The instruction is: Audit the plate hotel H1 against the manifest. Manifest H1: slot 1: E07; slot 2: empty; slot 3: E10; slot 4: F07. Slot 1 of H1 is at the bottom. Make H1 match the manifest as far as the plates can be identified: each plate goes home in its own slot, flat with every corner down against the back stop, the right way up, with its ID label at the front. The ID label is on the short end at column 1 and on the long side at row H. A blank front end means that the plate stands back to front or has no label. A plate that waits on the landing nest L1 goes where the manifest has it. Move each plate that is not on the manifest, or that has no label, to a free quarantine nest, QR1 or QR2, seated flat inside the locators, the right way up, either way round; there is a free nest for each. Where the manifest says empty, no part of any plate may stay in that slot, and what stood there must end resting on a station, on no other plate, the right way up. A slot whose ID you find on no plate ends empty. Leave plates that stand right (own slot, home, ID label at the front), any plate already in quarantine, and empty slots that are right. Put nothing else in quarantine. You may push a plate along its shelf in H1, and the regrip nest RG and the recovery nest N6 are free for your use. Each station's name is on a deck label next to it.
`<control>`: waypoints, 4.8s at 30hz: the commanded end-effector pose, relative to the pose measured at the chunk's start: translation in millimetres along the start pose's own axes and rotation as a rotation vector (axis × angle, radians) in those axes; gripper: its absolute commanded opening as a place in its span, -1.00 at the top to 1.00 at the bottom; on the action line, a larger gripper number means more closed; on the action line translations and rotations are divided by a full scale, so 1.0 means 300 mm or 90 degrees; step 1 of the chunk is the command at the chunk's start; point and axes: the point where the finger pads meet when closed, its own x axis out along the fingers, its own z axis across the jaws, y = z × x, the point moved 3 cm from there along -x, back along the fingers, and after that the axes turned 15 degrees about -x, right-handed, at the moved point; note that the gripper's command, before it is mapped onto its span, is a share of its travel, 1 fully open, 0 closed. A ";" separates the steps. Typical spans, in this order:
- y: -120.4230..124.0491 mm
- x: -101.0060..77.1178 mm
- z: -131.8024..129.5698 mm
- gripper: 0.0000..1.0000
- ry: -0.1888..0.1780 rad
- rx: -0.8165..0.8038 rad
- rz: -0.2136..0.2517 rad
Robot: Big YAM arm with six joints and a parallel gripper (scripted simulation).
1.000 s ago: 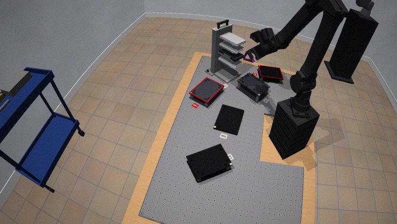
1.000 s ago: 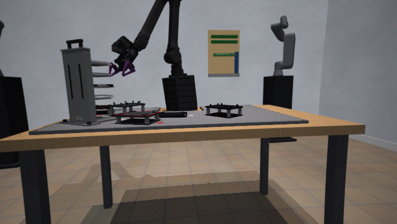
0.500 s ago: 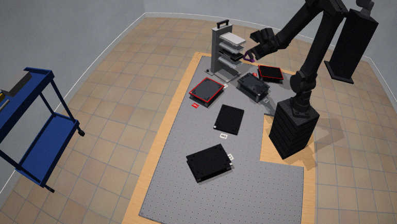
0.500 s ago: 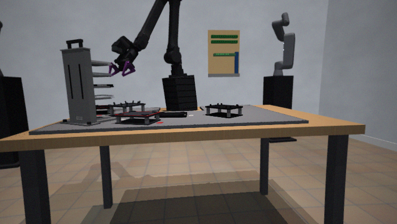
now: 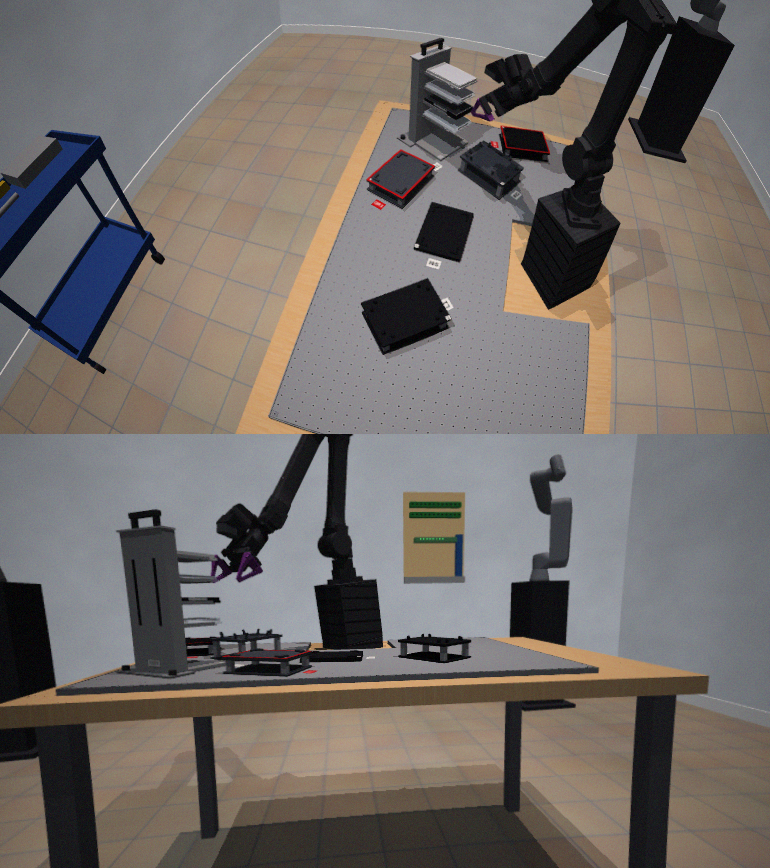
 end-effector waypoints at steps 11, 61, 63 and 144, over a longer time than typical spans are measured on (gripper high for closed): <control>-0.060 0.001 -0.039 -1.00 0.016 -0.005 -0.024; 0.103 -0.003 0.026 -1.00 0.006 -0.008 -0.014; 0.112 0.004 0.029 -1.00 0.005 -0.007 -0.013; 0.074 0.131 0.001 -1.00 0.013 -0.003 -0.020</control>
